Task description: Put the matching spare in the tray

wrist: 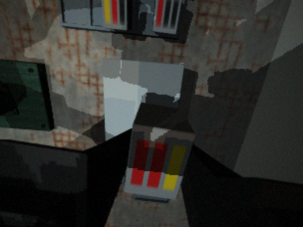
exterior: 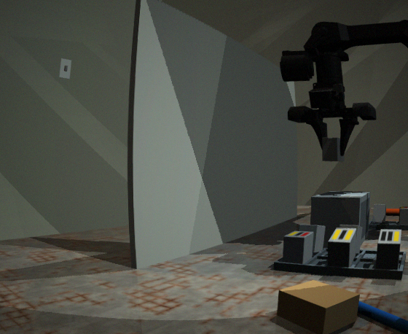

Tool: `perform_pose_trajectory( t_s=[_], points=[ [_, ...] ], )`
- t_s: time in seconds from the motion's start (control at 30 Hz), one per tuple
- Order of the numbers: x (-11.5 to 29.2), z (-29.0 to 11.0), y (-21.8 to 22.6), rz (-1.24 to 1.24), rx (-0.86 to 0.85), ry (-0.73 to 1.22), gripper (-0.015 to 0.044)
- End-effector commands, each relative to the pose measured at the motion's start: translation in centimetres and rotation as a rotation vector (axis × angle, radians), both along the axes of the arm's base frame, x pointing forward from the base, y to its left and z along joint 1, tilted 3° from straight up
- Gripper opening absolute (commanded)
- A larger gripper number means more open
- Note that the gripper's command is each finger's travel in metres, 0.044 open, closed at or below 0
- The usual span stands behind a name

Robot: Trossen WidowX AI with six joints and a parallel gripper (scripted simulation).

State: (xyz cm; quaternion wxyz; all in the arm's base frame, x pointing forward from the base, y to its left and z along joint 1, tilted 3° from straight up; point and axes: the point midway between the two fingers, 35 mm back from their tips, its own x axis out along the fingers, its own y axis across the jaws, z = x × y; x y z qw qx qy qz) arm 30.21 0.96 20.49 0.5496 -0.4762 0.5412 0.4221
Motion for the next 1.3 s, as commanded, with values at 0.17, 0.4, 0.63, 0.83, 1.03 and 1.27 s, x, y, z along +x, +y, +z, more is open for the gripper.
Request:
perform_pose_trajectory(
  t_s=[0.17,0.4,0.63,0.83,1.03,1.27],
  points=[
    [1.4,0.4,-4.7,0.024,-0.002,0.003,0.0000],
    [1.9,0.6,-8.7,0.040,-0.005,0.006,0.0000],
    [1.9,0.7,-12.8,0.055,-0.009,0.009,0.0000],
    [1.4,0.7,-16.4,0.050,-0.013,0.007,0.0000],
    [0.7,0.7,-19.8,0.065,-0.017,0.010,0.0000],
    [-0.4,0.7,-22.8,0.092,-0.020,0.016,0.0000]
  ],
)
